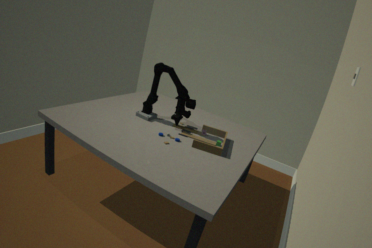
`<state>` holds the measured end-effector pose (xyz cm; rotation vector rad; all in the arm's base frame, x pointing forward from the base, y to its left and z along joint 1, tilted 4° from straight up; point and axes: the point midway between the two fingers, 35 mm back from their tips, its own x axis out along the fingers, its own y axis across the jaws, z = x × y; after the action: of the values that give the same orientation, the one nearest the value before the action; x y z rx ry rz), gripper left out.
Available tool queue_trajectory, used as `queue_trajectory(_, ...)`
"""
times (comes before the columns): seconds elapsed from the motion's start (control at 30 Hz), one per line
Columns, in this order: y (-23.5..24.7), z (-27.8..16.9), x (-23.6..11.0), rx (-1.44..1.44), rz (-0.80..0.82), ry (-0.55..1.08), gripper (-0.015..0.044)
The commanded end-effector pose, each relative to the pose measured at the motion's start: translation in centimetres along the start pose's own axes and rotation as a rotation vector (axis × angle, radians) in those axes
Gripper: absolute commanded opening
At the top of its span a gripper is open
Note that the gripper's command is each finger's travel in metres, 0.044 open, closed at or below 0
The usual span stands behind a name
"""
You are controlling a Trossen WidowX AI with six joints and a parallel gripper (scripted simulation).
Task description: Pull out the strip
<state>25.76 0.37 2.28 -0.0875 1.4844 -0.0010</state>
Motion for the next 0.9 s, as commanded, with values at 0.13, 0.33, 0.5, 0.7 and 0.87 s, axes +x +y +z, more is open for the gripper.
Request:
queue_trajectory(0.13, 0.1, -1.9, 0.4, -0.004, 0.001, 0.024, 0.0000)
queue_trajectory(0.33, 0.1, -2.8, 0.4, -0.004, 0.001, 0.025, 0.0000)
queue_trajectory(0.5, 0.1, -3.5, 0.4, -0.005, 0.001, 0.026, 0.0000)
queue_trajectory(0.7, 0.1, -4.4, 0.4, -0.005, 0.001, 0.026, 0.0000)
queue_trajectory(0.87, 0.1, -5.2, 0.4, -0.005, 0.001, 0.027, 0.0000)
